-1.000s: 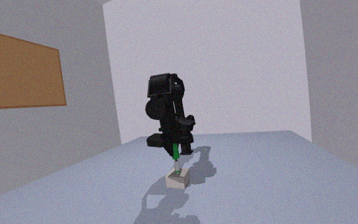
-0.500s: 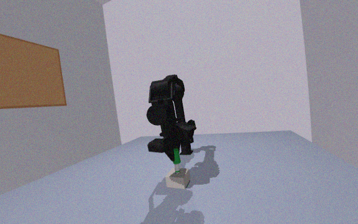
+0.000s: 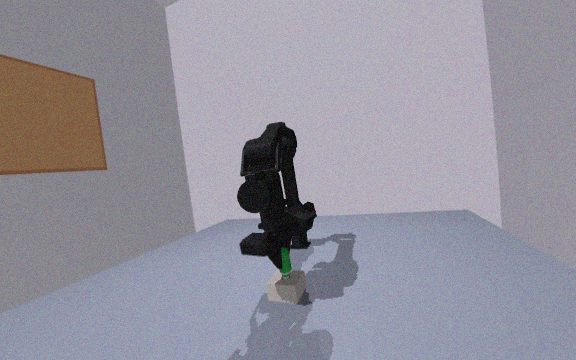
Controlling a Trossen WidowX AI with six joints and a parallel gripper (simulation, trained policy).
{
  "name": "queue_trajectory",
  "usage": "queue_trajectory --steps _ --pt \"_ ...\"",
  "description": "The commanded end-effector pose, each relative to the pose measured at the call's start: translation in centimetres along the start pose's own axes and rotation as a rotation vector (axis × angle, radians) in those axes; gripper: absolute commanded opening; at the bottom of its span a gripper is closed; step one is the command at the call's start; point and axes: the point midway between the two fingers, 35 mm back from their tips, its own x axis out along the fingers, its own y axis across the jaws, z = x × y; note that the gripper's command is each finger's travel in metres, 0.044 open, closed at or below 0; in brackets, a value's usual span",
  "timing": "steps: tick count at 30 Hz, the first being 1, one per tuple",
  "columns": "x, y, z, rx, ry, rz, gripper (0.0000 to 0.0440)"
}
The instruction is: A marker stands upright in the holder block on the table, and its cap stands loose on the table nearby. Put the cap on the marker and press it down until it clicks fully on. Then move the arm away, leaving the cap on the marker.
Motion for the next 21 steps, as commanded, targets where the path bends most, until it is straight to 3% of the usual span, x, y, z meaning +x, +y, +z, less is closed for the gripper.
queue_trajectory --steps 1,2,4,21 --pt "1.74 0.38 -0.13 -0.018 0.008 0.031 0.0011" --pt "1.94 0.49 -0.21 -0.020 0.012 0.036 0.0037" --pt "2.20 0.65 -0.21 -0.025 0.010 0.039 0.0044" --pt "2.62 0.33 -0.79 -0.076 0.036 0.004 0.0075"
